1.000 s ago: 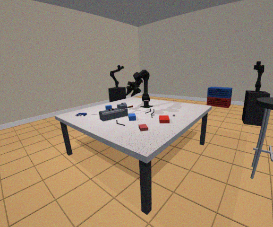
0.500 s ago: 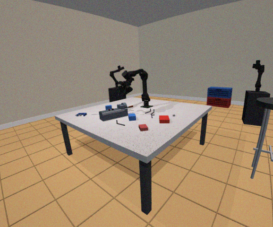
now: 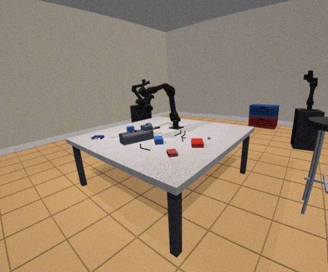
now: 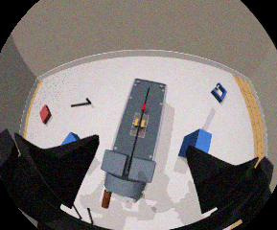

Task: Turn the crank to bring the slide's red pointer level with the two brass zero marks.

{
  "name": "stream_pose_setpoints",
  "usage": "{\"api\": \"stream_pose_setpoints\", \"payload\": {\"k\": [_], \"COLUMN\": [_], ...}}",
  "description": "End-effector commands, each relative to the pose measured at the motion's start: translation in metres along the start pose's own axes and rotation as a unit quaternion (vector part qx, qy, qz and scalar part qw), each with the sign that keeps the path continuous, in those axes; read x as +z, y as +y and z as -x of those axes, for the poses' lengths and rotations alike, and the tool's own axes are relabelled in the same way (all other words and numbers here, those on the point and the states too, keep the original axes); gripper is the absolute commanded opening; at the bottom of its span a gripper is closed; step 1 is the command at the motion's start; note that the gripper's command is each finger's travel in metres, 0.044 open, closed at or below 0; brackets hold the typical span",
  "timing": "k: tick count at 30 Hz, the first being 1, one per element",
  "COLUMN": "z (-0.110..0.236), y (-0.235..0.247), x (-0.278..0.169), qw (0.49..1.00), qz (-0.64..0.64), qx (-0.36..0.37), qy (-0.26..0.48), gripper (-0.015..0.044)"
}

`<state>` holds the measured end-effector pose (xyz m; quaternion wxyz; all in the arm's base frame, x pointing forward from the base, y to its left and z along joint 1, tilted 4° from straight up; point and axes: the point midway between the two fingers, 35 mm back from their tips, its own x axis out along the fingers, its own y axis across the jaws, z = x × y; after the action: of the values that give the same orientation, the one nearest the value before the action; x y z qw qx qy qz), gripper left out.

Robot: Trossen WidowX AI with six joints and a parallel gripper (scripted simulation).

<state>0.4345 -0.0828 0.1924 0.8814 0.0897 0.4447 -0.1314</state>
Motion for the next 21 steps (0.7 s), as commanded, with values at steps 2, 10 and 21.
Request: {"api": "stream_pose_setpoints", "payload": {"k": [2, 10, 21], "z": [-0.025, -0.025, -0.025], "y": [-0.003, -0.003, -0.003], "x": [-0.0213, -0.0213, -0.0213], "qw": [1.0, 1.0, 1.0], "qz": [0.002, 0.002, 0.002], "qx": [0.0, 0.0, 0.0], "qy": [0.014, 0.014, 0.014], "gripper": [0.044, 0.044, 0.044]}}
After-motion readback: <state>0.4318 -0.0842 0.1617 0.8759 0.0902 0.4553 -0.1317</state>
